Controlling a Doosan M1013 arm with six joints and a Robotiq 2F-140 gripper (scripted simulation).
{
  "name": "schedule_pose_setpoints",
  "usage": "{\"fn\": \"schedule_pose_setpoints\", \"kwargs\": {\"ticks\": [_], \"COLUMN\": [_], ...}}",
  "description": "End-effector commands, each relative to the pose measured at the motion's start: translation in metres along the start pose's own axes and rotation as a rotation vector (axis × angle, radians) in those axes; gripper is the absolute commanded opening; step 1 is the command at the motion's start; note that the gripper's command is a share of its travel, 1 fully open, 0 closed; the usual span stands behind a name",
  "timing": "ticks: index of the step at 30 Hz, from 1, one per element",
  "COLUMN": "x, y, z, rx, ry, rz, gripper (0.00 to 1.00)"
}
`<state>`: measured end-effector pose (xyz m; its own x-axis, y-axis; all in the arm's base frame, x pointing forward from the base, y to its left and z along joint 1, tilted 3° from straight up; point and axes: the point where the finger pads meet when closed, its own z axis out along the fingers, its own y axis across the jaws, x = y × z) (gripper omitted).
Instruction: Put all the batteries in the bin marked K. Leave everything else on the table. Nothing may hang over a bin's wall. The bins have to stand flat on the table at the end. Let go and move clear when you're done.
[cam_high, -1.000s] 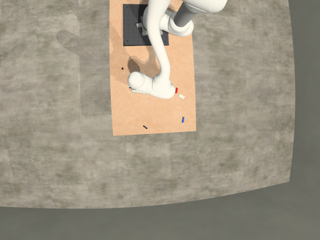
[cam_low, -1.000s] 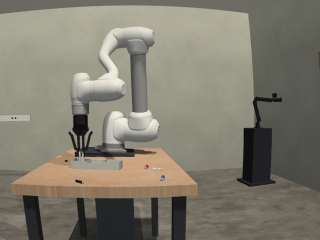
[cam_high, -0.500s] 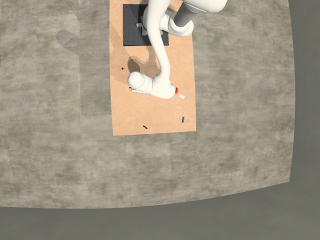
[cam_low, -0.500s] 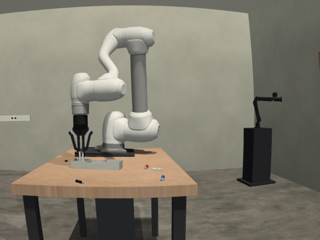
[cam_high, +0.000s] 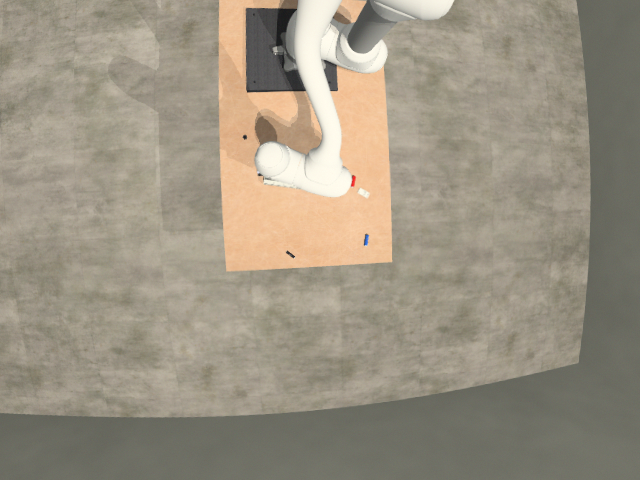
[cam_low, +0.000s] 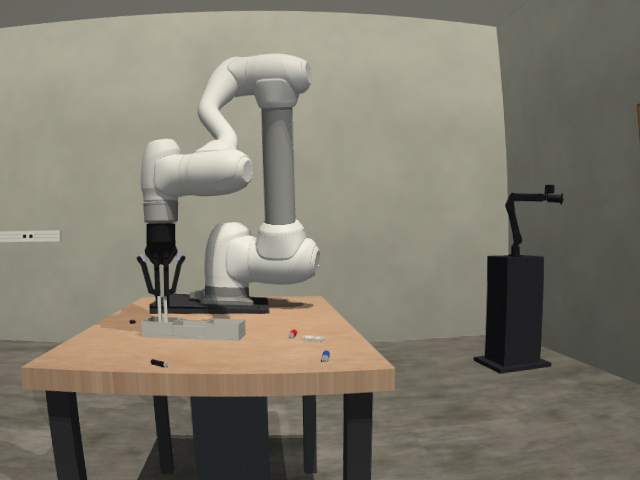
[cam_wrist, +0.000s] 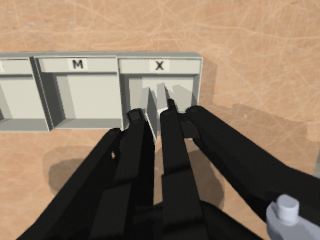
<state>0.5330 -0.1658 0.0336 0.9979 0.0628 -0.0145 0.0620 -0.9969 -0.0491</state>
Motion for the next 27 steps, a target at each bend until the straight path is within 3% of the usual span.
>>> {"fn": "schedule_pose_setpoints", "kwargs": {"ticks": [1,6,12,16,27], "x": [0.001,0.000,0.001,0.001,0.018], "y": [0.000,0.000,0.000,0.000,-0.052], "z": [-0.005,-0.011,-0.035,-0.036,-0.036], "rx": [0.000,0.000,0.000,0.000,0.000], "ry": [0.001,0.001,0.001,0.001,0.001], "rz": [0.000,0.000,0.000,0.000,0.000], "gripper": [0.15,0.15,0.15,0.15,0.15]}}
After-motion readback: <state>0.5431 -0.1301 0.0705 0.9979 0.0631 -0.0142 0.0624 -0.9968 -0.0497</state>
